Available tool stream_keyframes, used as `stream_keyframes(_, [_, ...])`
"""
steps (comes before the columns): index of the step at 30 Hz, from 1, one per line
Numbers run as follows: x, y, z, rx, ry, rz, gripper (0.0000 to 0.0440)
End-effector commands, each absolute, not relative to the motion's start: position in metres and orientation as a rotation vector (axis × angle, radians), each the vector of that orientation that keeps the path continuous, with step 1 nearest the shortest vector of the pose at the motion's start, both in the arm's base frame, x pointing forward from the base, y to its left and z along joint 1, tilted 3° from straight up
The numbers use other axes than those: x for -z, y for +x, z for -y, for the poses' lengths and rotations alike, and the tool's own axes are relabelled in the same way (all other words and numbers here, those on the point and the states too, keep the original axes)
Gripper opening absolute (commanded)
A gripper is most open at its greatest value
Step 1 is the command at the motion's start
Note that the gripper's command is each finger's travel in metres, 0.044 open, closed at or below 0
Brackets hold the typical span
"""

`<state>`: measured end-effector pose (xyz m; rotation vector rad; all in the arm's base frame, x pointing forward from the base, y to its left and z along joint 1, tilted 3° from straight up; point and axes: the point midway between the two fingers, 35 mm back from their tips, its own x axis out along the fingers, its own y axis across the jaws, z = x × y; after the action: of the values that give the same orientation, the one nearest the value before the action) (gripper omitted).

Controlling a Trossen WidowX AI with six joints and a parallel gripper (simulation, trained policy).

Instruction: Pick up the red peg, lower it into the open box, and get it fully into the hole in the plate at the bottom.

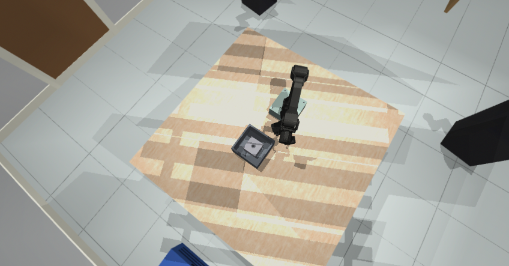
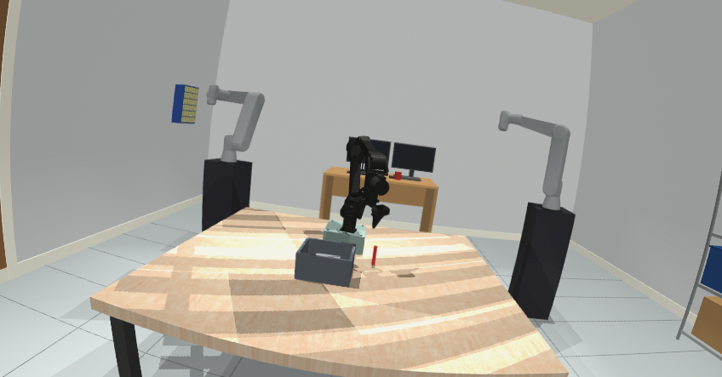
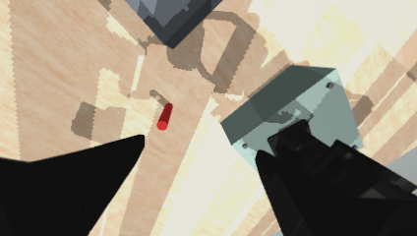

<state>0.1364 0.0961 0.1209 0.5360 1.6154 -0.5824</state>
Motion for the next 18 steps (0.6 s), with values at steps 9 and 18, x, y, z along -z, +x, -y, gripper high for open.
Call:
stream_keyframes(9, [-0.082, 0.130, -0.123, 0.711, 0.442, -1.595, 0.0440])
stream_keyframes(18, [-0.049, 0.134, -0.140, 0.680, 0.415, -1.573, 0.0440])
